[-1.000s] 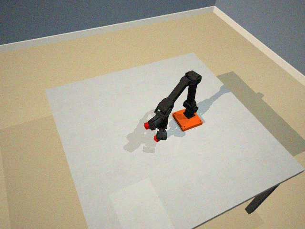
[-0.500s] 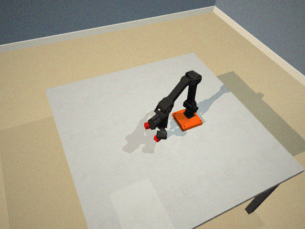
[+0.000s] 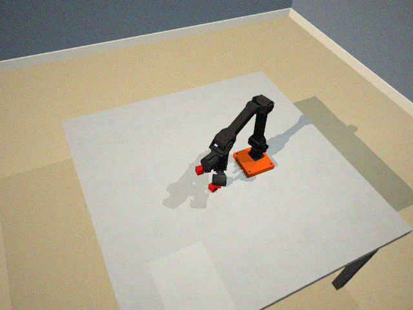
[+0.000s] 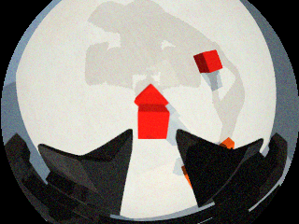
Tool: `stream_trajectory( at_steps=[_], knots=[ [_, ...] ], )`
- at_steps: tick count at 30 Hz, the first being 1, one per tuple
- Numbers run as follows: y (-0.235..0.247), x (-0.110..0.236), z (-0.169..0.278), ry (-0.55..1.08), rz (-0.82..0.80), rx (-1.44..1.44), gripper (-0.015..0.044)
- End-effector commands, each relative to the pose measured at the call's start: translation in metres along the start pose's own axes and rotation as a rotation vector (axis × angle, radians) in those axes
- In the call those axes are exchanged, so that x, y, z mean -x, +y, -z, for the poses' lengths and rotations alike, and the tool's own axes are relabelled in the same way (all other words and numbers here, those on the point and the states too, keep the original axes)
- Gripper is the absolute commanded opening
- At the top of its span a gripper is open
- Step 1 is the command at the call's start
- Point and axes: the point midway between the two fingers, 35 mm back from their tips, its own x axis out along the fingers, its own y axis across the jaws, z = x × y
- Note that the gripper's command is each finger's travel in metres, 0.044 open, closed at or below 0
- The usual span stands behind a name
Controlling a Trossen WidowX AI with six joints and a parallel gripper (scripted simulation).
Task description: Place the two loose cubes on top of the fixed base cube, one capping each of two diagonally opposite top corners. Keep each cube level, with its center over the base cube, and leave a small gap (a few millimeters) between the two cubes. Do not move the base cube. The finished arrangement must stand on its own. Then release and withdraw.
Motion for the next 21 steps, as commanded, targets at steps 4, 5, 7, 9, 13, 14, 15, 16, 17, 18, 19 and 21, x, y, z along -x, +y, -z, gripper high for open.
stream_trajectory(
  at_steps=[4, 5, 7, 9, 13, 14, 15, 16, 17, 18, 19, 21],
  knots=[
    [-0.001, 0.002, -0.002, -0.001, -0.001, 0.03, 0.0258],
    [-0.002, 0.002, -0.004, -0.001, -0.001, 0.068, 0.0265],
    [-0.005, 0.004, -0.009, -0.002, -0.001, 0.158, 0.0265],
    [-0.008, 0.006, -0.013, -0.003, 0.0, 0.249, 0.0265],
    [-0.015, 0.01, -0.023, -0.004, 0.0, 0.431, 0.0265],
    [-0.017, 0.011, -0.025, -0.004, 0.001, 0.477, 0.0265],
    [-0.019, 0.012, -0.027, -0.004, 0.001, 0.522, 0.0265],
    [-0.021, 0.013, -0.03, -0.005, 0.001, 0.567, 0.0265],
    [-0.022, 0.014, -0.032, -0.005, 0.002, 0.613, 0.0265],
    [-0.024, 0.015, -0.034, -0.005, 0.002, 0.658, 0.0265],
    [-0.026, 0.016, -0.036, -0.005, 0.002, 0.704, 0.0265],
    [-0.03, 0.018, -0.041, -0.006, 0.003, 0.795, 0.0265]
  ],
)
